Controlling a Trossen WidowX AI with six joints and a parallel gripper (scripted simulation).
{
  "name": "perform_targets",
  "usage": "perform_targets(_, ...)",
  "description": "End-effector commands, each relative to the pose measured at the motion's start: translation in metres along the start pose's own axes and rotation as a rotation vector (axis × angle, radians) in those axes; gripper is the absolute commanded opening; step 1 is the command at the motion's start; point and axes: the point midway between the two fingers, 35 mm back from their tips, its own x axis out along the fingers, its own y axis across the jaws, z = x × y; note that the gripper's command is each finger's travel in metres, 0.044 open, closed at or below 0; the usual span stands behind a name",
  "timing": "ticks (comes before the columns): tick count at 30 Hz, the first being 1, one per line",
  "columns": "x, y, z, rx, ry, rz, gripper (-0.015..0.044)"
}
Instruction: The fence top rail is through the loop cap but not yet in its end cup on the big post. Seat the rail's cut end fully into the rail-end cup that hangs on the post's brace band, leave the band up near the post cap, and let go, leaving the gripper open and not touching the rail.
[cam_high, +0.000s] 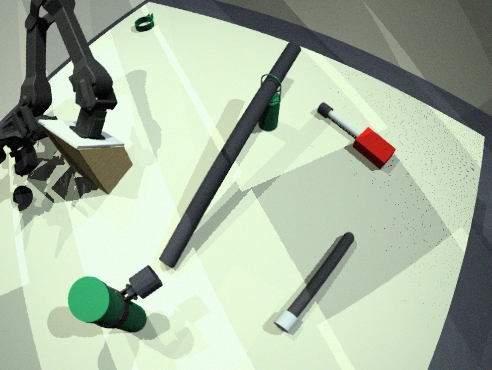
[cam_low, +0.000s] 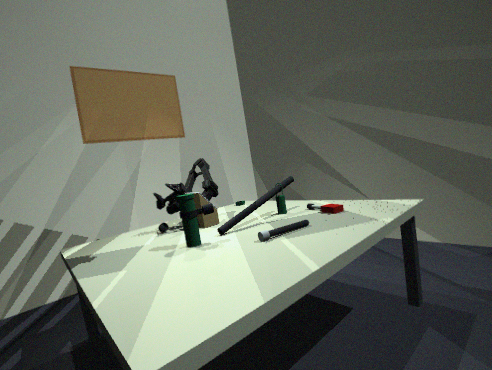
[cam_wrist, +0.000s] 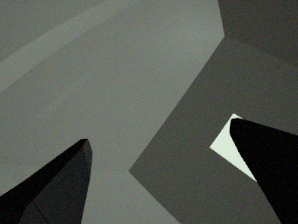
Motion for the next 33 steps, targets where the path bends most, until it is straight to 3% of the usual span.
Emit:
perform_targets(1,0.000,0.001,0.000,-0.015,-0.008,0.001,0.0426)
perform_targets(6,0.025,-0.007,0.002,-0.352,-0.185,-0.117,0.0440)
perform_targets(12,0.061,-0.036,0.020,-0.759,-0.404,-0.374,0.0440)
perform_targets(17,0.089,-0.071,0.031,-1.100,-0.463,-0.661,0.0440)
perform_targets(25,0.115,-0.145,0.062,-1.532,-0.410,-1.178,0.0440)
perform_targets(33,0.117,-0.212,0.093,-1.876,-0.195,-1.660,0.0440)
